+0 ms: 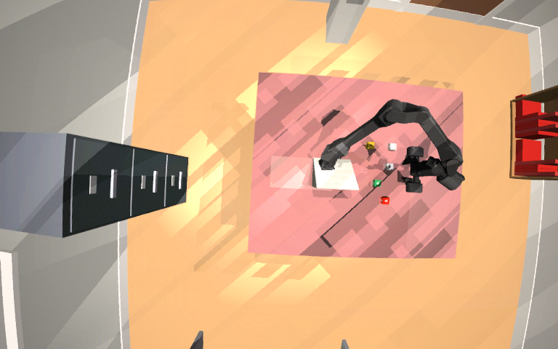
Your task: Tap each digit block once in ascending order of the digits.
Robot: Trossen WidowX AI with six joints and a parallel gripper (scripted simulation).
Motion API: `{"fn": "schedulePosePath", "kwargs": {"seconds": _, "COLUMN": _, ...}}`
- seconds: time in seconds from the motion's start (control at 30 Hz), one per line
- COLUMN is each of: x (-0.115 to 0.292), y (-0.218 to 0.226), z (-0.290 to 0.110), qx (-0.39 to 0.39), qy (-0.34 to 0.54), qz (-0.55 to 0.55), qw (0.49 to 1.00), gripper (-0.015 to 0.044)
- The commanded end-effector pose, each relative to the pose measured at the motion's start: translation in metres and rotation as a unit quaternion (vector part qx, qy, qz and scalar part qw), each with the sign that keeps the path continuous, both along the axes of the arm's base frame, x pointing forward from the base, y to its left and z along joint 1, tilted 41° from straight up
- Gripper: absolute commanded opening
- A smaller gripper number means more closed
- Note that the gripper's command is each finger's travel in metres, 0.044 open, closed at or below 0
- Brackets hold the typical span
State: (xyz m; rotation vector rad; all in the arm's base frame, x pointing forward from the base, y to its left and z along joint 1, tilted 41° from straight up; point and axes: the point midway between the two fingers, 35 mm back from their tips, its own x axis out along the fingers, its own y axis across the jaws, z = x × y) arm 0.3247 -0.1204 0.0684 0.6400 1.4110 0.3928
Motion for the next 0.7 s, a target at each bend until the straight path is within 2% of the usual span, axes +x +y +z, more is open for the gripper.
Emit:
{"fn": "schedulePosePath", "kwargs": {"seconds": 0.0, "x": -0.01, "y": 0.048, "z": 0.051, "qx": 0.011, "qy": 0.01, "qz": -0.004, "qw": 1.0, "gripper": 0.0387}}
{"fn": "schedulePosePath", "kwargs": {"seconds": 0.3, "x": -0.067, "y": 0.143, "z": 0.149, "qx": 0.03, "qy": 0.013, "qz": -0.005, "qw": 0.999, "gripper": 0.04}}
{"fn": "schedulePosePath", "kwargs": {"seconds": 0.67, "x": -0.075, "y": 0.151, "z": 0.156, "qx": 0.033, "qy": 0.013, "qz": -0.005, "qw": 0.999, "gripper": 0.04}}
